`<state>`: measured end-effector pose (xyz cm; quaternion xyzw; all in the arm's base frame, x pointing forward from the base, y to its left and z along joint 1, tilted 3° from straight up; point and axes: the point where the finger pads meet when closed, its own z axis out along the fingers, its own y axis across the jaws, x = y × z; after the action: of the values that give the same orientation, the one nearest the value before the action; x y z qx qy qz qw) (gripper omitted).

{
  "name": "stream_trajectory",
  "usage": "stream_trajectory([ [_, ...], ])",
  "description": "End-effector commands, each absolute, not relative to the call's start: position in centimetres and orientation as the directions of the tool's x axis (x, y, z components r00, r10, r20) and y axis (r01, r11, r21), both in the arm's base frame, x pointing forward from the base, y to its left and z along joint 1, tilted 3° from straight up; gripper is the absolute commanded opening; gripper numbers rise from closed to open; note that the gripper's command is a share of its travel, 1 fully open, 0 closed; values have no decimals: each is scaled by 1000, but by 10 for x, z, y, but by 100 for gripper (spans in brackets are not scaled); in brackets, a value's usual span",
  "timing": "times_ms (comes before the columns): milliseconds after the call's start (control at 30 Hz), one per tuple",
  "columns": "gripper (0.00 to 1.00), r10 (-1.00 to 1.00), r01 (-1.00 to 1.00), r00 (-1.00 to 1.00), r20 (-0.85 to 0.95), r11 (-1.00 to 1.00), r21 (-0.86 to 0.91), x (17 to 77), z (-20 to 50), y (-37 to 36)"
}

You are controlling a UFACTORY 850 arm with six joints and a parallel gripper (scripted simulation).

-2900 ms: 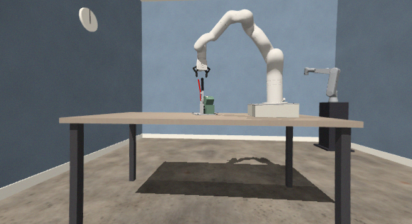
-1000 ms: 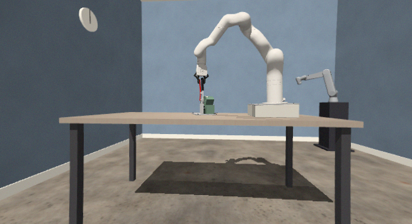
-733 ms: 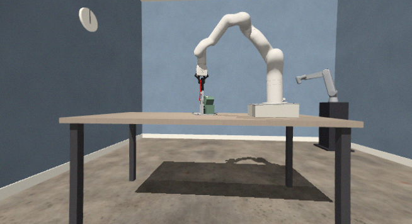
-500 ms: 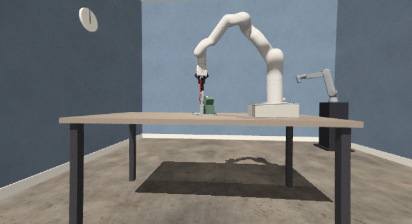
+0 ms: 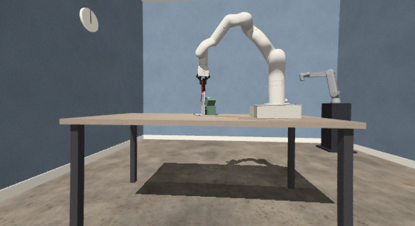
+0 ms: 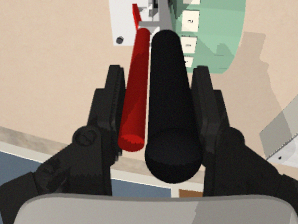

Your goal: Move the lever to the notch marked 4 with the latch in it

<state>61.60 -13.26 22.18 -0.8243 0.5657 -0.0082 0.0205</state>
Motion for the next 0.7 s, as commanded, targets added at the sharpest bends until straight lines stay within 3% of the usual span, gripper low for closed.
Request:
stream_trajectory([
  [0, 0, -933, -932, 360, -9, -359, -44, 616, 222, -132],
  [667, 0, -933, -932, 360, -9, -359, -44, 615, 223, -128],
])
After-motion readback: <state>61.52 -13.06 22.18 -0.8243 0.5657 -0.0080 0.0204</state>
